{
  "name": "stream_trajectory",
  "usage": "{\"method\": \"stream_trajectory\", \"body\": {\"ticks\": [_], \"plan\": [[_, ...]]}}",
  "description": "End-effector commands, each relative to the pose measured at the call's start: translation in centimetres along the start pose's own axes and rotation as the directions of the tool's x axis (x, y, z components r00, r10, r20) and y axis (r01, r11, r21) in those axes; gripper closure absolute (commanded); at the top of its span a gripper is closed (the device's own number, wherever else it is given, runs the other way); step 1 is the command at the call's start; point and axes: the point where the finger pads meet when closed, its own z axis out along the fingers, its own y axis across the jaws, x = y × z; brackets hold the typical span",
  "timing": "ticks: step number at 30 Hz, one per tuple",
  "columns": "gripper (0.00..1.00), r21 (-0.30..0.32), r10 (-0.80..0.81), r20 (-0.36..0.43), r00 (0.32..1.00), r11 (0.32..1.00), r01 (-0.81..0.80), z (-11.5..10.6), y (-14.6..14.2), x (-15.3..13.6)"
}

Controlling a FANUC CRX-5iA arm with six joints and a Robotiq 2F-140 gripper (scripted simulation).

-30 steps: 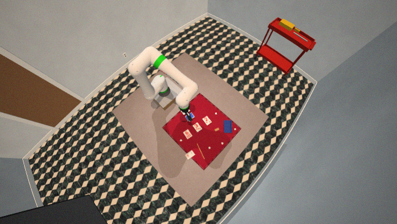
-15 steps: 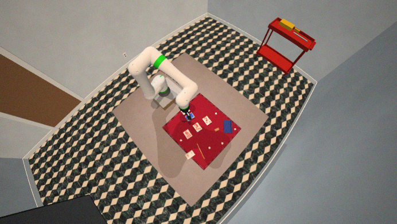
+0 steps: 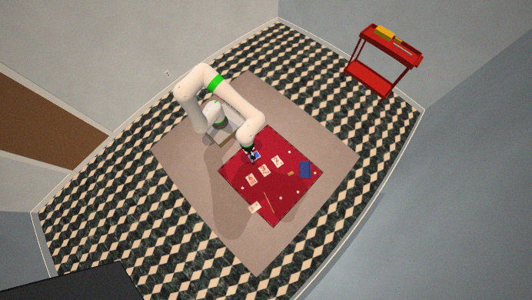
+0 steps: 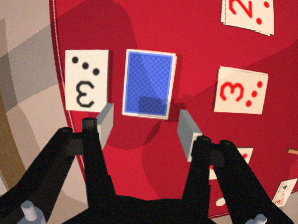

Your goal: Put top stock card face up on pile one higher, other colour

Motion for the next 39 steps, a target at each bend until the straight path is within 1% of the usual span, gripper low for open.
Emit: {"method": "stream_trajectory", "body": {"ticks": [1, 18, 37, 38, 39], "plan": [[0.50, 0.000, 0.000, 0.000, 1.000, 1.000, 0.000, 0.6, 0.0, 0.0], [0.50, 0.000, 0.000, 0.000, 1.000, 1.000, 0.000, 3.3, 0.0, 0.1], [0.50, 0.000, 0.000, 0.000, 1.000, 1.000, 0.000, 3.6, 0.0, 0.1], [0.58, 0.000, 0.000, 0.000, 1.000, 1.000, 0.000, 3.6, 0.0, 0.1], [0.58, 0.000, 0.000, 0.000, 1.000, 1.000, 0.000, 3.6, 0.0, 0.1]]}}
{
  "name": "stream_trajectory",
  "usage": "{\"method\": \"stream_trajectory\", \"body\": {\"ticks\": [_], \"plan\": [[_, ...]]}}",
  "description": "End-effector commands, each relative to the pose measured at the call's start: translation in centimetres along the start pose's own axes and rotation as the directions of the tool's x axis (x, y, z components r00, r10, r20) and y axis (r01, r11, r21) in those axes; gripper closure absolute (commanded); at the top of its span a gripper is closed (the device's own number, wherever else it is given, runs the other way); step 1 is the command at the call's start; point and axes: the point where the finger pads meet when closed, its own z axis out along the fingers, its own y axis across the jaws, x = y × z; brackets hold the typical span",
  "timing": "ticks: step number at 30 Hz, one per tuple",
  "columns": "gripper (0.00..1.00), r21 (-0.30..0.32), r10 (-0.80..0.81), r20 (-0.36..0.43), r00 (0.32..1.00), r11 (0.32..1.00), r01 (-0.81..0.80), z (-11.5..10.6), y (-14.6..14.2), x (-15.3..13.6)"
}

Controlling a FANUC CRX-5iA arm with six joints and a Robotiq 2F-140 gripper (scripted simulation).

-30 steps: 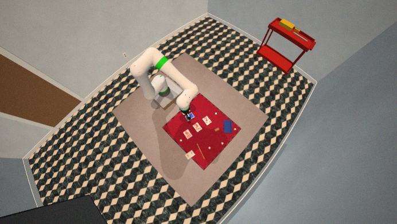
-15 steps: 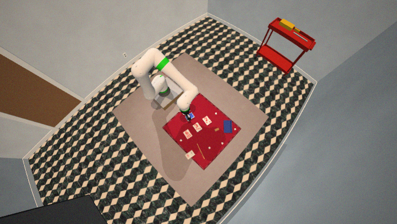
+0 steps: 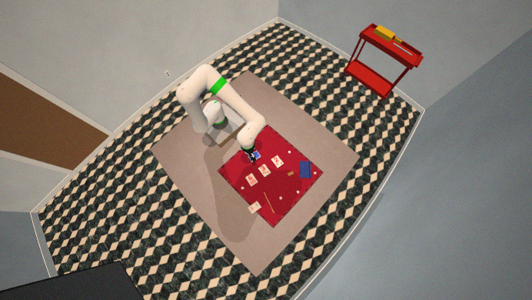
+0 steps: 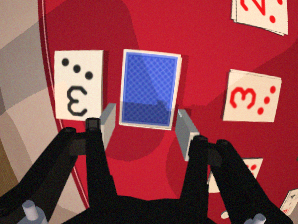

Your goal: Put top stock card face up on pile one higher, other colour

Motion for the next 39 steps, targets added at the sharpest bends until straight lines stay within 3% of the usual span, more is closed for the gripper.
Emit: {"method": "stream_trajectory", "body": {"ticks": [1, 20, 21, 39], "plan": [[0.58, 0.000, 0.000, 0.000, 1.000, 1.000, 0.000, -0.02, 0.02, 0.00], [0.58, 0.000, 0.000, 0.000, 1.000, 1.000, 0.000, -0.02, 0.02, 0.00], [0.50, 0.000, 0.000, 0.000, 1.000, 1.000, 0.000, -0.02, 0.02, 0.00], [0.50, 0.000, 0.000, 0.000, 1.000, 1.000, 0.000, -0.02, 0.02, 0.00]]}}
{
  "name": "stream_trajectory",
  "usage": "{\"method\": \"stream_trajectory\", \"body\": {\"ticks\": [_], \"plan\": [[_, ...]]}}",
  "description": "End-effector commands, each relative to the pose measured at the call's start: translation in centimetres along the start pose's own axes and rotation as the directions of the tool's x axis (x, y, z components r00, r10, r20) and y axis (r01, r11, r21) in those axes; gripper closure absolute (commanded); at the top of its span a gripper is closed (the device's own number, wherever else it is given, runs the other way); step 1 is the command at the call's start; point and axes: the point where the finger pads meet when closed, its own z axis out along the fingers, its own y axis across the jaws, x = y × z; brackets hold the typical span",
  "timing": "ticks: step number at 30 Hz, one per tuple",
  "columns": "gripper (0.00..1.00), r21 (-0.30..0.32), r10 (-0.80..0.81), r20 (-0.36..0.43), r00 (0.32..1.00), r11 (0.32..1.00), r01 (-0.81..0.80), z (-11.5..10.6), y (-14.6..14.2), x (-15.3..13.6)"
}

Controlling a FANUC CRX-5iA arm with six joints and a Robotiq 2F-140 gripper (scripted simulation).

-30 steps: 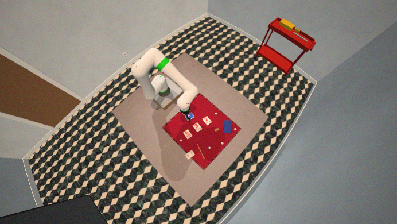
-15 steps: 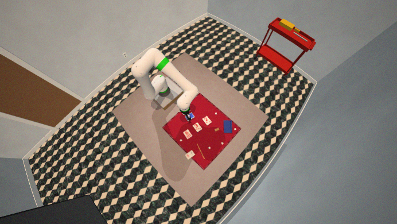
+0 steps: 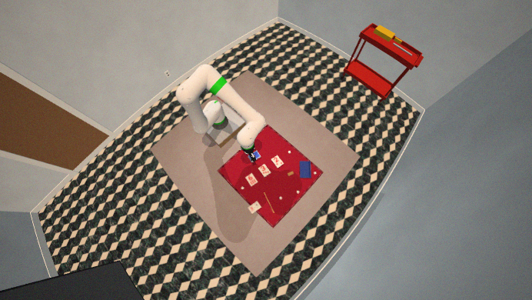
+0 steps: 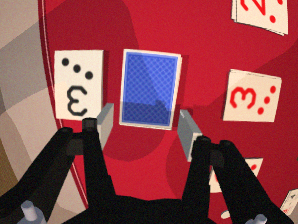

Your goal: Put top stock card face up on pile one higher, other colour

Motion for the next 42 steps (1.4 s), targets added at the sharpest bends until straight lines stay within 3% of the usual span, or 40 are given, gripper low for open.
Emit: {"method": "stream_trajectory", "body": {"ticks": [1, 42], "plan": [[0.50, -0.001, 0.000, 0.000, 1.000, 1.000, 0.000, -0.02, 0.03, 0.02], [0.50, -0.001, 0.000, 0.000, 1.000, 1.000, 0.000, 0.92, 0.05, 0.01]]}}
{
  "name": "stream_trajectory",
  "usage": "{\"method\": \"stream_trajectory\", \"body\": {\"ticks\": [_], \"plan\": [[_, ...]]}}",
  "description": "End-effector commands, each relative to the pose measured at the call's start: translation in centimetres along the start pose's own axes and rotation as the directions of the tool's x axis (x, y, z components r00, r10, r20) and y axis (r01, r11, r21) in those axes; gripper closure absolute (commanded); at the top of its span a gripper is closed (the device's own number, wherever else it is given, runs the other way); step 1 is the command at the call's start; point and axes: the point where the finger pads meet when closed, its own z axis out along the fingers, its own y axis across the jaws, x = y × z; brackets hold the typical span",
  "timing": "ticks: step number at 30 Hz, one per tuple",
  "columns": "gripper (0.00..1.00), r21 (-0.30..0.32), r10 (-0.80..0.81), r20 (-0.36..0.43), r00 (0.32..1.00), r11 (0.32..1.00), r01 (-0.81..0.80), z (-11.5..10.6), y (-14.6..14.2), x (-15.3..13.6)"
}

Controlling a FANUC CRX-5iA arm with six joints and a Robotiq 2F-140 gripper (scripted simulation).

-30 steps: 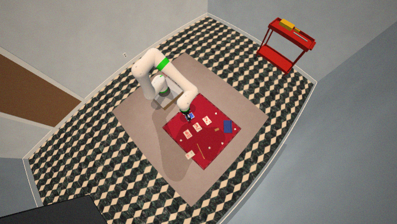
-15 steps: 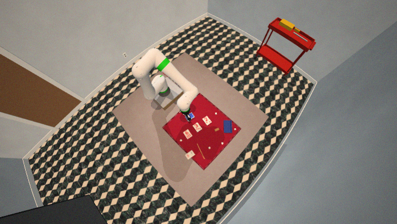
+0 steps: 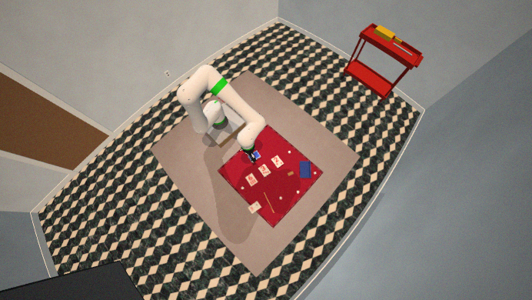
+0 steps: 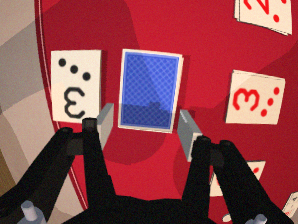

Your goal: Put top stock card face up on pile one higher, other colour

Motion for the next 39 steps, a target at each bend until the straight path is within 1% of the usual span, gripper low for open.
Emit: {"method": "stream_trajectory", "body": {"ticks": [1, 27, 28, 39], "plan": [[0.50, -0.001, 0.000, 0.000, 1.000, 1.000, 0.000, -0.01, 0.02, 0.01], [0.50, -0.001, 0.000, 0.000, 1.000, 1.000, 0.000, 0.29, 0.02, 0.01], [0.57, -0.001, 0.000, 0.000, 1.000, 1.000, 0.000, 0.29, 0.02, 0.01], [0.57, -0.001, 0.000, 0.000, 1.000, 1.000, 0.000, 0.29, 0.02, 0.01]]}}
